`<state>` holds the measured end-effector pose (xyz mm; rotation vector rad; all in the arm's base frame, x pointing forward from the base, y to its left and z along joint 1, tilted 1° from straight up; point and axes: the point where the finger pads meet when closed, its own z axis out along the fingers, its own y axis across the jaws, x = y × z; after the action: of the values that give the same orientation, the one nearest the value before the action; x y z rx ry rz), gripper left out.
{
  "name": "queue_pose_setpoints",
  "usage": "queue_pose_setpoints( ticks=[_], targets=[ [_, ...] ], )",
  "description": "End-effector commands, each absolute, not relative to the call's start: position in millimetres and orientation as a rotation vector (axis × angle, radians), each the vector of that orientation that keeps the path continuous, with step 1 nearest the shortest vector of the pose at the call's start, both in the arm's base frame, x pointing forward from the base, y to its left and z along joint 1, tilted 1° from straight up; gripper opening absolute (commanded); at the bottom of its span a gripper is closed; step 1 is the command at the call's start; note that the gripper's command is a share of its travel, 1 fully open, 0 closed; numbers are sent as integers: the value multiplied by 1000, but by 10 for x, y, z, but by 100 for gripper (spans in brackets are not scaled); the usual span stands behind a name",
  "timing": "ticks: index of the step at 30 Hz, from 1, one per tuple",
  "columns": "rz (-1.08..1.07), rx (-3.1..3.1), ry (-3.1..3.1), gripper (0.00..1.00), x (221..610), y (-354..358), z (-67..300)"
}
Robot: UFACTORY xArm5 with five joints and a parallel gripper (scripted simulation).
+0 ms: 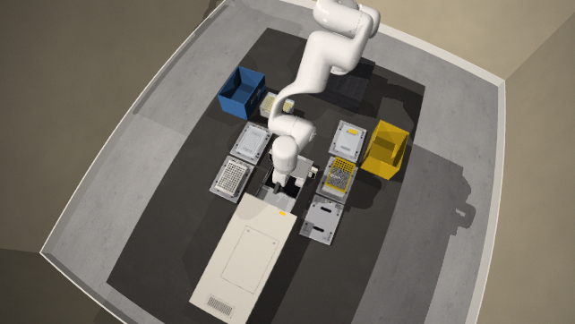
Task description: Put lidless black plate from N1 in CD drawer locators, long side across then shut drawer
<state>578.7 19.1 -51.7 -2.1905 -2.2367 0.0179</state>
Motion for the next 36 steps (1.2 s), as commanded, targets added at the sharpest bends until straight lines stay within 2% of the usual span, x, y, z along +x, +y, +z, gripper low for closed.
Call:
queue_pose_setpoints(
  ticks=[1,36],
  targets=[
    [12,-2193,-2239,100,5809,192,-439],
    [12,-2193,-2239,100,5815,191,78]
  ],
)
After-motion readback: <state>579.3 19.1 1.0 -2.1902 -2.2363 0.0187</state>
